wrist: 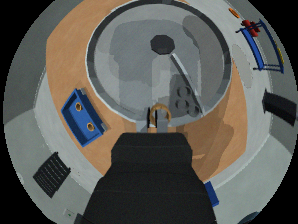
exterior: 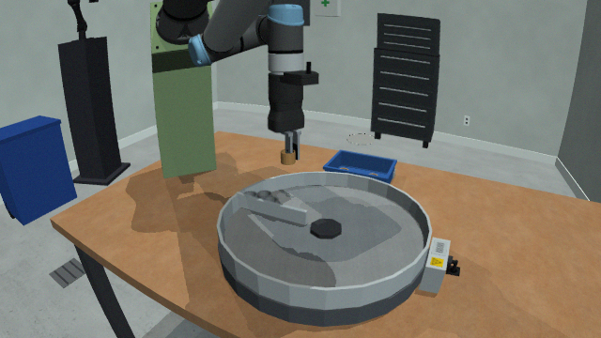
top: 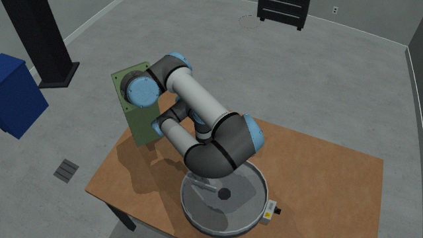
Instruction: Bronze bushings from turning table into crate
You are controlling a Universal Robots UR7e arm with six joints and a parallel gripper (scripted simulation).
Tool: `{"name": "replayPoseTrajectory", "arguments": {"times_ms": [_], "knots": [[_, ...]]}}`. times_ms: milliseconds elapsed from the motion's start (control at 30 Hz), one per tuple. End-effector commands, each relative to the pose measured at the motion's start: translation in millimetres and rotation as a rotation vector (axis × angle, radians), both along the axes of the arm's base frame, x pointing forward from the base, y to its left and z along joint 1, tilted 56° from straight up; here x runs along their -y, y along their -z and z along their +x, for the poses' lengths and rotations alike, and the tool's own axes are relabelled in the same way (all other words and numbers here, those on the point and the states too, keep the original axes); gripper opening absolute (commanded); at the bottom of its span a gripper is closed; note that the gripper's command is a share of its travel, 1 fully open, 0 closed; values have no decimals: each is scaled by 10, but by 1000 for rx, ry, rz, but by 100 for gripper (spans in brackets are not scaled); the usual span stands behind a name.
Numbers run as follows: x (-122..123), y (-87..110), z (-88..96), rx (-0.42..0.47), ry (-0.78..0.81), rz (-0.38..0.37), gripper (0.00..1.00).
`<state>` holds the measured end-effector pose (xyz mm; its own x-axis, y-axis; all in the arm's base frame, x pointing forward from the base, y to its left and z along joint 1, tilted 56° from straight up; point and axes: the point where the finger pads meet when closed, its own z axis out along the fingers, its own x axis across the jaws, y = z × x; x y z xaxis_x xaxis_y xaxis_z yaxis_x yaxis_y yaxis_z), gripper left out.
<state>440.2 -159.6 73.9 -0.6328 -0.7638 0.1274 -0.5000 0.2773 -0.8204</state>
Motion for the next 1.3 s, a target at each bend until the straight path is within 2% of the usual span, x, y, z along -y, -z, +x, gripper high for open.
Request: {"name": "replayPoseTrajectory", "arguments": {"times_ms": [0,367,533,933,1100,1267], "knots": [[-297,103,202,-1,4,-2,0],[-297,103,202,-1,4,-2,0],[-746,259,492,0,1,-1,0],[-746,259,492,0,1,-1,0],[-1195,414,781,1,-2,-1,0],[-1195,414,781,1,-2,-1,0]]}}
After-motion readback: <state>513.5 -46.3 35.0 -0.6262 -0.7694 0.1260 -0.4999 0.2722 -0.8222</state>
